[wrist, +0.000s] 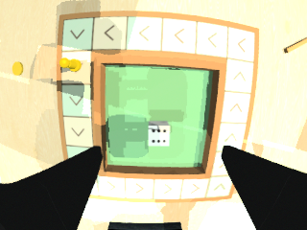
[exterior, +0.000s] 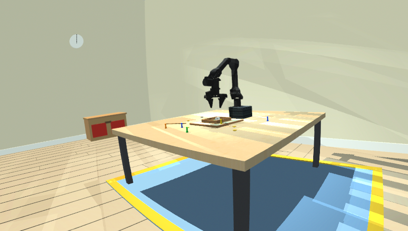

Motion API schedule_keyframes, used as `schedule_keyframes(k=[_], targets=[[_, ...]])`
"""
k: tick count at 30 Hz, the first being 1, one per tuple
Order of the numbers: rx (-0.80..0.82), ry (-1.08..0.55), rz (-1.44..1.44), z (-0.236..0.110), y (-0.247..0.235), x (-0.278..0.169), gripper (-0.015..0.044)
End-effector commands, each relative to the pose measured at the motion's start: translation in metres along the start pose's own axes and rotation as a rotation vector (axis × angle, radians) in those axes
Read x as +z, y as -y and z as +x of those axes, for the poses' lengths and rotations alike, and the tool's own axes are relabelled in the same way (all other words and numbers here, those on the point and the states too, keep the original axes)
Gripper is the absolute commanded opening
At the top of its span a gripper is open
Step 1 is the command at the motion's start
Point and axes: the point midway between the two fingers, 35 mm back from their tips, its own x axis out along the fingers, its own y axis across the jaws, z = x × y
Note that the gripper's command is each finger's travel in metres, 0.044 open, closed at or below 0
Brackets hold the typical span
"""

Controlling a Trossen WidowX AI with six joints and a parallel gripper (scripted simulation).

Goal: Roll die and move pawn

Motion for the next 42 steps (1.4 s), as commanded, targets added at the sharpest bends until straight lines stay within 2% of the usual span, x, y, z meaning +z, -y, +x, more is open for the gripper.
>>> schedule_keyframes(k=[1, 7, 11, 16, 20, 42], targets=[[0.005, -0.003, -0.063, 0.001, -0.012, 0.014, 0.0361], [0.021, -0.059, -0.339, 0.024, -0.078, 0.063, 0.0204], [0.026, -0.082, -0.451, 0.038, -0.110, 0.074, 0.0200], [0.027, -0.082, -0.451, 0.038, -0.111, 0.073, 0.0200], [0.027, -0.082, -0.451, 0.053, -0.111, 0.071, 0.0200], [0.027, -0.083, -0.451, 0.082, -0.111, 0.069, 0.0200]])
